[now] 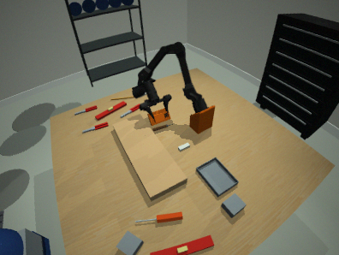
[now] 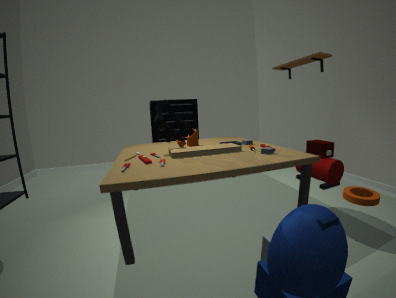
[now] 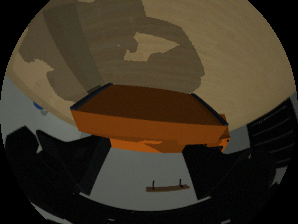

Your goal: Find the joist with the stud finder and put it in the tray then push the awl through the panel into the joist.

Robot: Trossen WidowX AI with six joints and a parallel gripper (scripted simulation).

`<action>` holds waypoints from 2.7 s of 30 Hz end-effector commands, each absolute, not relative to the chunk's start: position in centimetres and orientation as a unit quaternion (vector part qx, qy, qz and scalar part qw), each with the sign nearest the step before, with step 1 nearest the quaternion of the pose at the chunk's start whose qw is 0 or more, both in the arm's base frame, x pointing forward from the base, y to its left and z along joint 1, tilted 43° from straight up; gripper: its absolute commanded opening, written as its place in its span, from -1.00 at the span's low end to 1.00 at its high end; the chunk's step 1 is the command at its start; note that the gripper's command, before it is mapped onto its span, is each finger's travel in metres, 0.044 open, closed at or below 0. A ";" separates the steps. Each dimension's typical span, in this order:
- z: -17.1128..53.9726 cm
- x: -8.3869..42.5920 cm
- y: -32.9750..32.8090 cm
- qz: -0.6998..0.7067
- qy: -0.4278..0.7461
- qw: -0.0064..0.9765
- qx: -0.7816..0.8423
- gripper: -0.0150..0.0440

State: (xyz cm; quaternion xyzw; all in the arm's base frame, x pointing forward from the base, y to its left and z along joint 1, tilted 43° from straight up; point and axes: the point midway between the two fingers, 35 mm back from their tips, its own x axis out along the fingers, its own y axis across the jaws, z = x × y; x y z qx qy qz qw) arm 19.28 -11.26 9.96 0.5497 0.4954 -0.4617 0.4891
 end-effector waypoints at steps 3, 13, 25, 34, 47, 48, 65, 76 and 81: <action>10.2 19.5 -11.3 -0.444 0.507 0.481 0.561 -0.49; 10.2 19.5 -11.4 -0.428 0.519 0.468 0.574 -0.49; 10.1 19.5 -11.6 -0.403 0.540 0.445 0.590 -0.49; 10.1 19.5 -11.8 -0.383 0.552 0.429 0.603 -0.49; 12.7 19.3 -11.5 -0.365 0.551 0.421 0.621 -0.49; 12.7 19.3 -11.5 -0.365 0.551 0.421 0.621 -0.49; 11.0 19.5 -13.2 -0.371 0.551 0.421 0.618 -0.49; 10.1 19.2 -14.2 -0.374 0.550 0.421 0.617 -0.49; 9.9 19.1 -14.3 -0.374 0.549 0.420 0.618 -0.22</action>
